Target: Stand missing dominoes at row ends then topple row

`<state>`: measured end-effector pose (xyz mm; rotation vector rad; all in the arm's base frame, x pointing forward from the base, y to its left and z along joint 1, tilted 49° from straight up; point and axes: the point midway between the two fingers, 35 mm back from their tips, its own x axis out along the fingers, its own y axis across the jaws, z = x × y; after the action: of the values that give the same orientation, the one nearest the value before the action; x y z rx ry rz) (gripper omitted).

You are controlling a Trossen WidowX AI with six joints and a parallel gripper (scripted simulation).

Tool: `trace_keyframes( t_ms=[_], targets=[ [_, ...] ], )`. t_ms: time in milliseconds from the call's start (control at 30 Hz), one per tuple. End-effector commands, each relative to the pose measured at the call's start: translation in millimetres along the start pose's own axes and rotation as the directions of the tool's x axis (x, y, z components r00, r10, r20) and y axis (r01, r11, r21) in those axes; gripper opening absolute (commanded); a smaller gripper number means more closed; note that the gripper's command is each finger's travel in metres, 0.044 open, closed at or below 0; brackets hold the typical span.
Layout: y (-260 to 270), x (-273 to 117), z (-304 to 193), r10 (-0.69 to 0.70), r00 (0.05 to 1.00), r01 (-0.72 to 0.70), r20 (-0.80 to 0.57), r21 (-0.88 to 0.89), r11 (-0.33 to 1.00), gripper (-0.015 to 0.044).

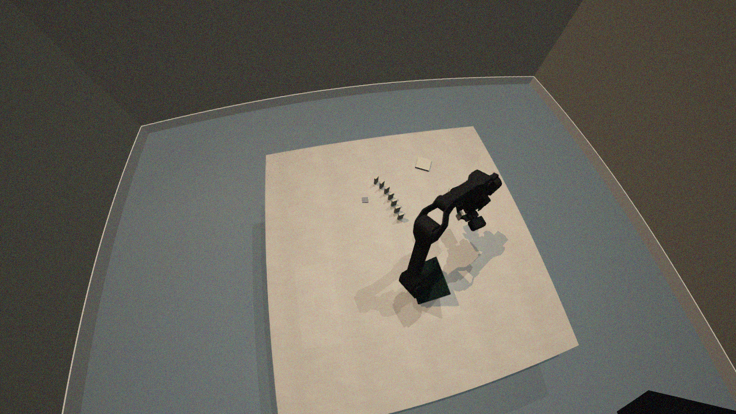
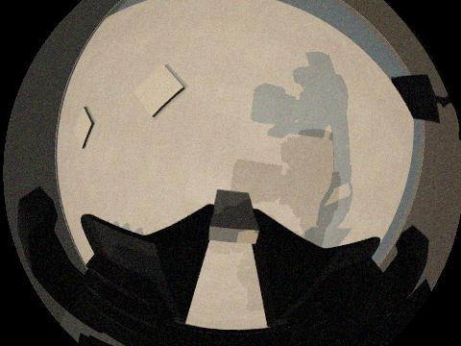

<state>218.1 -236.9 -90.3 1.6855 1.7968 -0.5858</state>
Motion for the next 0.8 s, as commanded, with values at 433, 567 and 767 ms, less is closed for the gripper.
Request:
trace_keyframes(
  t_ms=[433,567,767],
  targets=[
    [85,-15,-160,-0.008,1.000,-0.010,-0.013,-0.956,0.294,0.0107],
    [93,-10,-198,-0.008,1.000,-0.025,-0.025,-1.000,0.013,0.0107],
    [94,-10,-200,-0.008,1.000,-0.026,-0.026,-1.000,0.001,0.0107]
  ],
)
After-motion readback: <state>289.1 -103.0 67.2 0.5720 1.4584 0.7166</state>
